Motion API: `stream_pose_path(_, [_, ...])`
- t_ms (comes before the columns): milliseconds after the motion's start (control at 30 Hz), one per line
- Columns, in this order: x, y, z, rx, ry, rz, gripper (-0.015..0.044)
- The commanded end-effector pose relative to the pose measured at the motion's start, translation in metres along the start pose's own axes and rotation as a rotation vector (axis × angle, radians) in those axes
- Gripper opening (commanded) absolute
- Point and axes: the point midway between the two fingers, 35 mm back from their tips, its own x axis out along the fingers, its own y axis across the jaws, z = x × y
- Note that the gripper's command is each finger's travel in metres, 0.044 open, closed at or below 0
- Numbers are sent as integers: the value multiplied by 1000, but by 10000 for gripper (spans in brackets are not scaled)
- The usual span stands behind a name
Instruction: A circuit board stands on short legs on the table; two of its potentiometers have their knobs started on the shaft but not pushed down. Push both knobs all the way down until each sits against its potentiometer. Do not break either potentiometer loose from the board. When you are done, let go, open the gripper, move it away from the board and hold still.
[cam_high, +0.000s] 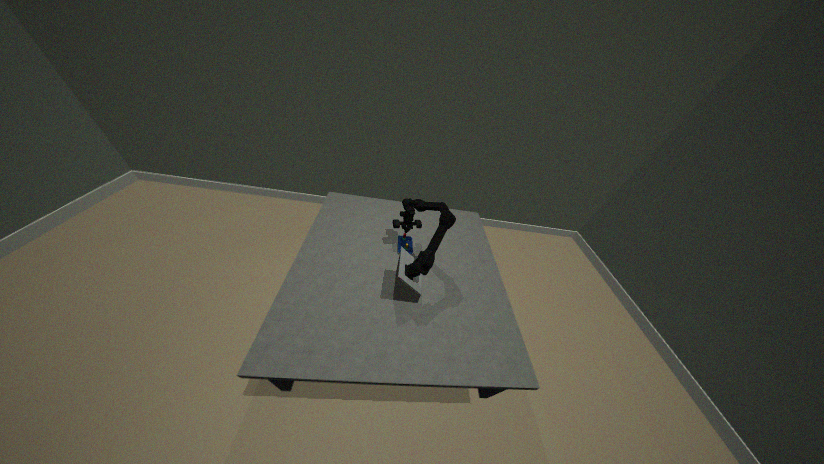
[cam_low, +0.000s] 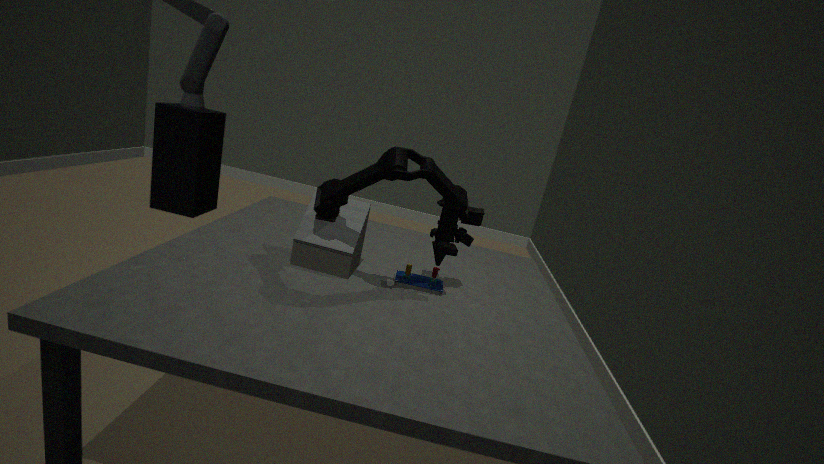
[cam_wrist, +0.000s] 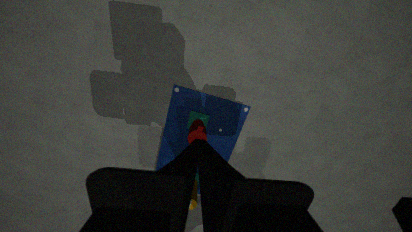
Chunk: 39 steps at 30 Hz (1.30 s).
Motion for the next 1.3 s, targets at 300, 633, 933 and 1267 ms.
stream_pose_path(300, [5, 2, -1, -10, 6, -5, 0])
stream_pose_path(633, [8, 2, -1, -10, 6, -5, 0])
stream_pose_path(933, [10, 2, -1, -10, 6, -5, 0])
stream_pose_path(1267, [13, 2, -1, -10, 6, -5, 0])
